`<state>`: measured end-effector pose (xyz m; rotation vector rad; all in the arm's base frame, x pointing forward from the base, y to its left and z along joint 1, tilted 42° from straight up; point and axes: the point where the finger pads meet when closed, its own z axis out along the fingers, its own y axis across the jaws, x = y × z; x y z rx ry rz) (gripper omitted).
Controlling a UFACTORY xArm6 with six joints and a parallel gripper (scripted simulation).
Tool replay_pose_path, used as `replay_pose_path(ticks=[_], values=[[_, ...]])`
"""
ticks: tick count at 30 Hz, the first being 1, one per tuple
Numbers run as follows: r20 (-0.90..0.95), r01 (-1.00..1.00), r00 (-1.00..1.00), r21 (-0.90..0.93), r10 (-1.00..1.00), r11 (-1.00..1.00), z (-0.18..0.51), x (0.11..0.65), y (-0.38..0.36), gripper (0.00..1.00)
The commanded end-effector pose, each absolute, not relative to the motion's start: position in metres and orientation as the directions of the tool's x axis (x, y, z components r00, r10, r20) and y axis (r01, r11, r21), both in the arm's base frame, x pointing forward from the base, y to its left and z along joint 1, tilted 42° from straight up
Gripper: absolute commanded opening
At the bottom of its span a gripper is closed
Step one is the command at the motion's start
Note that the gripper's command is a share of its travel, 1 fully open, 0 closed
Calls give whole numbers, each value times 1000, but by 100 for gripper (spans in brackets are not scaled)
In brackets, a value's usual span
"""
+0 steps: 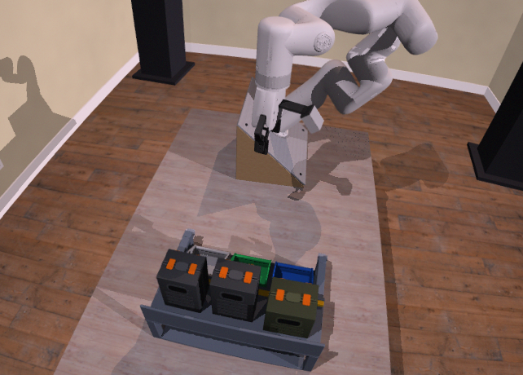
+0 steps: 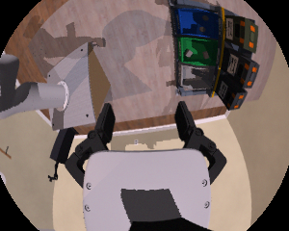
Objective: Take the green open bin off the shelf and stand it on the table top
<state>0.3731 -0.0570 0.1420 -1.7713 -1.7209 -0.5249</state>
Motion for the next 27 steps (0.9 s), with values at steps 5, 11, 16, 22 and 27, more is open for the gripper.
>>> replay_pose_path(ticks=[5,11,16,22,27], values=[[654,988,90,-156,751,17,143,374,-58,100],[608,948,291,-287,738,-138,143,374,-58,100],[592,932,340,-318,730,-176,143,374,-58,100],[592,932,340,-318,730,-176,143,374,-58,100],[536,868,481,-406,694,-287,143,374,-58,100]])
